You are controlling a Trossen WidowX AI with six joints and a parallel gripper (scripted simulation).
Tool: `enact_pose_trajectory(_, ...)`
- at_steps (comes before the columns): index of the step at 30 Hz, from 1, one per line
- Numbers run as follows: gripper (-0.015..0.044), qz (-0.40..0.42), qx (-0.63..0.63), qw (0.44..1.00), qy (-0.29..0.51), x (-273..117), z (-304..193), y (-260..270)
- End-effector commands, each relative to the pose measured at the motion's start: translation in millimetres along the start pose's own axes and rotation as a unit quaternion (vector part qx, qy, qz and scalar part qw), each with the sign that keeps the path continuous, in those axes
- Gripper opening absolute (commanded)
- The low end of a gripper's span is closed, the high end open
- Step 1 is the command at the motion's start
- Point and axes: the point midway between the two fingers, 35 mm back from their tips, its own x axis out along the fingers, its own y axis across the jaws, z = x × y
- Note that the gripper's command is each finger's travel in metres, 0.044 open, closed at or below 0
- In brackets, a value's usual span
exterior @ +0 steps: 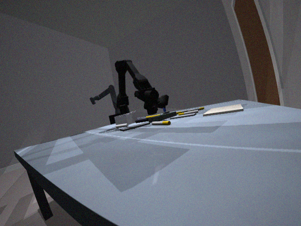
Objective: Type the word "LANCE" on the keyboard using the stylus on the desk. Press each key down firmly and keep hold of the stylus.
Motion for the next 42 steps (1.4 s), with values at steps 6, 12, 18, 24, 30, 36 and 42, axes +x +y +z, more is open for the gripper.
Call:
enact_pose_trajectory(6,0.0081,0.000,-0.004,1.000,-0.002,1,2,0)
enact_pose_trajectory(12,0.0081,0.000,-0.004,1.000,-0.002,1,2,0)
enact_pose_trajectory(18,0.0081,0.000,-0.004,1.000,-0.001,-8,-13,0)
enact_pose_trajectory(24,0.0081,0.000,-0.004,1.000,-0.001,-18,-30,0)
enact_pose_trajectory(30,0.0078,0.001,-0.009,1.000,-0.001,-16,-28,0)
enact_pose_trajectory(36,0.0000,0.001,-0.008,1.000,-0.003,-10,-32,4)
enact_pose_trajectory(42,0.0000,0.001,-0.006,1.000,-0.004,14,-48,13)
